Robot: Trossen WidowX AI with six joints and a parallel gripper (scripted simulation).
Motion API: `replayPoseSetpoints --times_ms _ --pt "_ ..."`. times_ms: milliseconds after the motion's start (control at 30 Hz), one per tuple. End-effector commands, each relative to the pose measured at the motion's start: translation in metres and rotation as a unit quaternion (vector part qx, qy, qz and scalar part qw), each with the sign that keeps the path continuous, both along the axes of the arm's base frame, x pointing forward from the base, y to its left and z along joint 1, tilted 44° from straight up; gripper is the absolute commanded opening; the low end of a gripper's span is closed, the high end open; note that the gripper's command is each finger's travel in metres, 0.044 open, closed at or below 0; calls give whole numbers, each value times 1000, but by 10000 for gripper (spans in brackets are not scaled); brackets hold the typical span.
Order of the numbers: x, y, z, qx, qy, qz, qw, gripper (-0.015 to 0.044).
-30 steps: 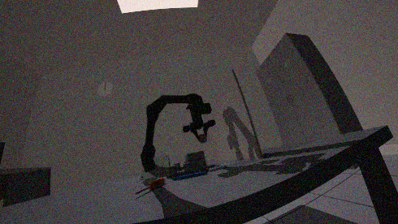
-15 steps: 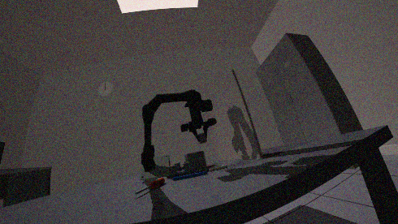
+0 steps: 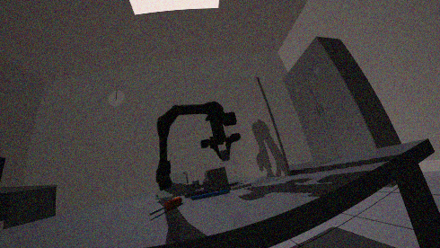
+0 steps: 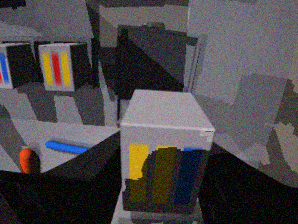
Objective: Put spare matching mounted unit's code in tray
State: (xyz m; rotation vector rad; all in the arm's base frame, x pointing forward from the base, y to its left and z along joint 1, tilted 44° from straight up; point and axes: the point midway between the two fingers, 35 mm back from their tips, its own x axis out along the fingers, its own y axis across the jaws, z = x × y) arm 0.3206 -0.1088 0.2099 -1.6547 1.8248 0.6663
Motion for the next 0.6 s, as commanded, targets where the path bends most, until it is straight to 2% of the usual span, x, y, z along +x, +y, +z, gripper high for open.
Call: replayPoseSetpoints --times_ms 0,567 --pt "1 -1 -2 2 0 2 1000 0" --pt "1 -11 -13 4 1 0 1000 0"
